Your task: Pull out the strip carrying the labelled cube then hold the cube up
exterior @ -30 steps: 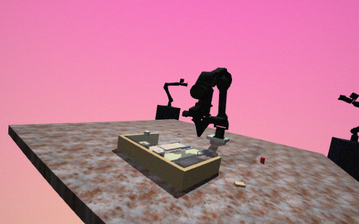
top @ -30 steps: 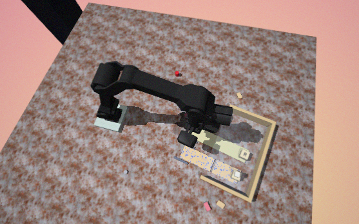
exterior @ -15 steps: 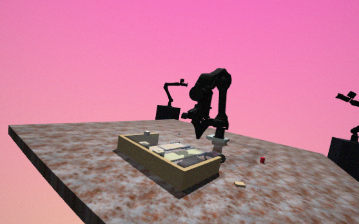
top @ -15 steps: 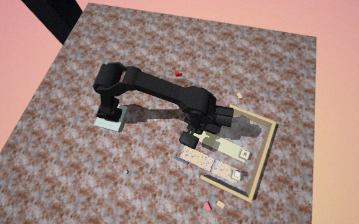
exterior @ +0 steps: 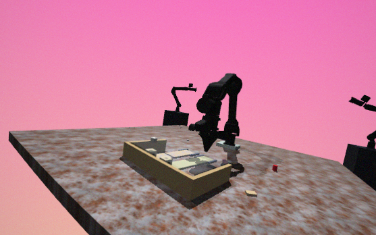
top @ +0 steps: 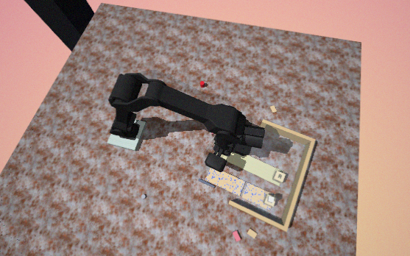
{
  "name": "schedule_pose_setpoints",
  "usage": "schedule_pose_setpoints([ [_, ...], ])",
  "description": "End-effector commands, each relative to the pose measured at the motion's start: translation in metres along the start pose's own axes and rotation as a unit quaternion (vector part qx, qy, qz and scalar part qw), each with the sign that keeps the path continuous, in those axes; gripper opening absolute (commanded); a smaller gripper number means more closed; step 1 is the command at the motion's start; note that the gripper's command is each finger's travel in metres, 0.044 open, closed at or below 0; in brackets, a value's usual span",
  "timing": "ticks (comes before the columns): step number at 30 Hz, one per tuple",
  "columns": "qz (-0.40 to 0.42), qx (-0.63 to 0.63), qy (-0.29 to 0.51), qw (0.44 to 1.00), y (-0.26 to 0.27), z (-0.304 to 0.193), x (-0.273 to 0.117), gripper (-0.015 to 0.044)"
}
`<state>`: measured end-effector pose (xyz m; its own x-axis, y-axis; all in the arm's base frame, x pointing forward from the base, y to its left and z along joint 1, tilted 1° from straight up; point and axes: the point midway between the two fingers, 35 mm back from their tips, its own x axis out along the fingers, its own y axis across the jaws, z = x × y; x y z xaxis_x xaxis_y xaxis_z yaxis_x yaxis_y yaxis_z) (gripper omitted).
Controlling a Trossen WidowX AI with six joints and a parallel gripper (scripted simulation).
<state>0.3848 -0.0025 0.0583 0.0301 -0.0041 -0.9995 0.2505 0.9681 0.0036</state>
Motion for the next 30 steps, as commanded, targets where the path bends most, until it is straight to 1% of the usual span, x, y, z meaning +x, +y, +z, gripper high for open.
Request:
schedule_pose_setpoints([
  [1, 0.0, -0.001, 0.008, 1.0, -0.001, -0.003, 0.011, 0.0],
  [14, 0.0, -0.001, 0.008, 1.0, -0.003, -0.006, 0.031, 0.0],
  [30, 0.0, -0.001, 0.008, 1.0, -0.003, -0.006, 0.031, 0.0],
])
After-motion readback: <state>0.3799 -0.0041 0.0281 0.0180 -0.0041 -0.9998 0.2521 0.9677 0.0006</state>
